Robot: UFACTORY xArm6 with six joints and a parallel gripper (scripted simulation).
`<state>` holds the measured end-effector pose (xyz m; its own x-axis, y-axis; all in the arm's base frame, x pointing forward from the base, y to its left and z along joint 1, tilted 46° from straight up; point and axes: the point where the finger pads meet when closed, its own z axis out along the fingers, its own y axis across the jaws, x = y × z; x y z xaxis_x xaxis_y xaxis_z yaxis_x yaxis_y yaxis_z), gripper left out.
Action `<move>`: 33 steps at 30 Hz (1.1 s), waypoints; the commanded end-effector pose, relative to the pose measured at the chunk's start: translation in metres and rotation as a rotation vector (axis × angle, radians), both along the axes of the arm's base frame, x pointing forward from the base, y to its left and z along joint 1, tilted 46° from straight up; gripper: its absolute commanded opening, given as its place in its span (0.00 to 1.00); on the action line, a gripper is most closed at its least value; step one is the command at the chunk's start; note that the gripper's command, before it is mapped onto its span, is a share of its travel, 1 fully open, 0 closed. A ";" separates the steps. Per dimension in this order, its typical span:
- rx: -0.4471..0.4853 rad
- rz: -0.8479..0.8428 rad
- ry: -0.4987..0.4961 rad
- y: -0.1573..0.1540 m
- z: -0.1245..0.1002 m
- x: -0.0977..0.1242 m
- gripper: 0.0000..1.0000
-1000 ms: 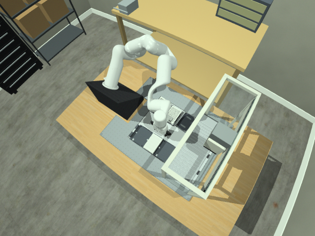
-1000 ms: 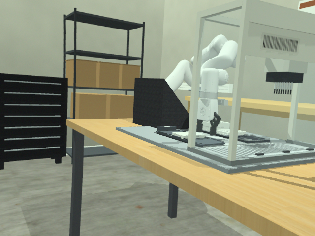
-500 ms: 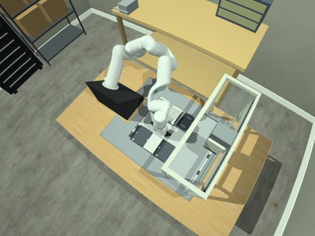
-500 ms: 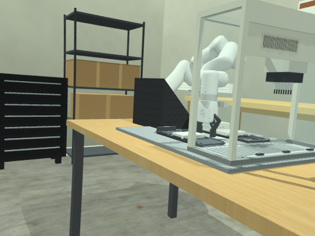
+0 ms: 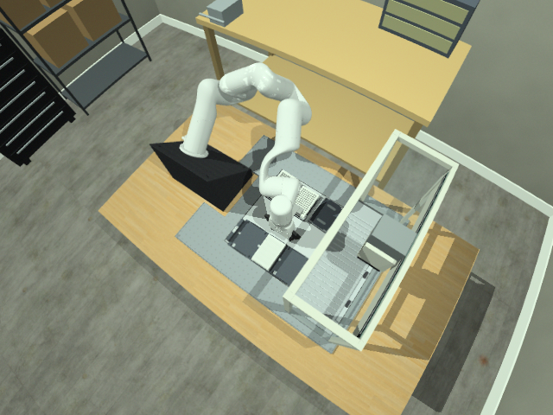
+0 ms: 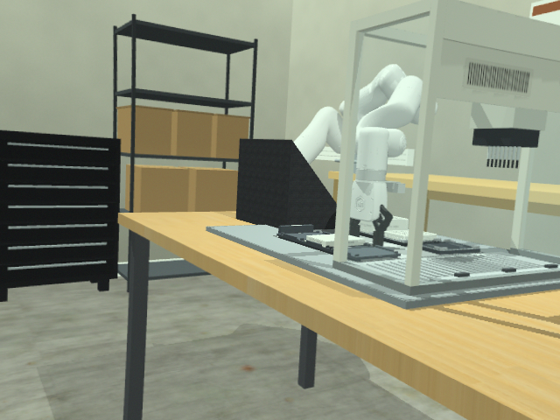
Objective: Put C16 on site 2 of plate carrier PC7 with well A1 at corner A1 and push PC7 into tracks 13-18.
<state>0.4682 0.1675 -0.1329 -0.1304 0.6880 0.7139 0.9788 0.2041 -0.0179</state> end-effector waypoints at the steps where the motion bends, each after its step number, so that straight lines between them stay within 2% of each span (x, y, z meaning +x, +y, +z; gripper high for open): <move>1: 0.000 -0.002 -0.003 -0.001 0.000 0.002 1.00; 33: 0.000 -0.002 -0.003 -0.011 -0.010 0.004 1.00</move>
<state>0.4698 0.1586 -0.1423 -0.1304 0.6880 0.7139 0.9788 0.2041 -0.0179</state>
